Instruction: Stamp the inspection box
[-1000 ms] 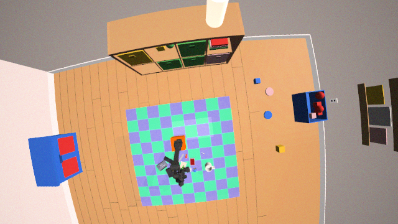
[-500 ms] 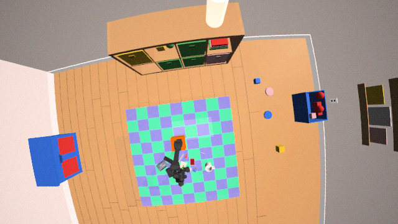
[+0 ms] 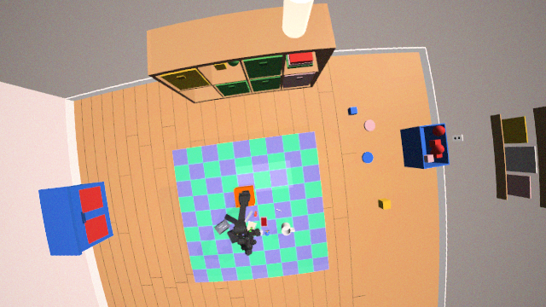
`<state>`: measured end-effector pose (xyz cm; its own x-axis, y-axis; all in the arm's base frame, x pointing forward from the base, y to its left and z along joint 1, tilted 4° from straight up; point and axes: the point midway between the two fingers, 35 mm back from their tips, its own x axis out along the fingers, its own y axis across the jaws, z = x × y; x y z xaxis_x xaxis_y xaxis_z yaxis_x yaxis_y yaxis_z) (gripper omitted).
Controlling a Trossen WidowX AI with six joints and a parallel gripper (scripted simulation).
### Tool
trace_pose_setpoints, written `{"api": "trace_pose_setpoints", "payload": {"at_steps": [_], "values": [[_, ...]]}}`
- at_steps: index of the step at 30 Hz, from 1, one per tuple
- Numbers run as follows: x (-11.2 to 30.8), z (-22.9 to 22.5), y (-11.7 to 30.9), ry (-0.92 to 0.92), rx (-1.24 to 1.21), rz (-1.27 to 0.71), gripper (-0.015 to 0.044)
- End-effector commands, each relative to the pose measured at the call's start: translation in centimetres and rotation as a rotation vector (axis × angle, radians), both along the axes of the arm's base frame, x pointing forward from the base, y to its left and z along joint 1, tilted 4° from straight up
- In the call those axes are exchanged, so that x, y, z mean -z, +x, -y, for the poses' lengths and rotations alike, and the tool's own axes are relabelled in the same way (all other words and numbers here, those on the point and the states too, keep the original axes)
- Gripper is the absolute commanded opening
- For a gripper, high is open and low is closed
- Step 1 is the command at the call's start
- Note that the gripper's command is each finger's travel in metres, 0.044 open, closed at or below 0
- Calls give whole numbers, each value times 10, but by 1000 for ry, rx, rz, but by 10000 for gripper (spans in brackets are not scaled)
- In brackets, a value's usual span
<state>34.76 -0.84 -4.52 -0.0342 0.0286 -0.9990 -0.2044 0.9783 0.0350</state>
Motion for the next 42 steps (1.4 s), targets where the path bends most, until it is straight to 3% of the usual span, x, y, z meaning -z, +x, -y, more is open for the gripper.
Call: {"api": "trace_pose_setpoints", "payload": {"at_steps": [1,42], "values": [[2,0,1,-3,4,3,0],[-8,1,1,-3,4,3,0]]}}
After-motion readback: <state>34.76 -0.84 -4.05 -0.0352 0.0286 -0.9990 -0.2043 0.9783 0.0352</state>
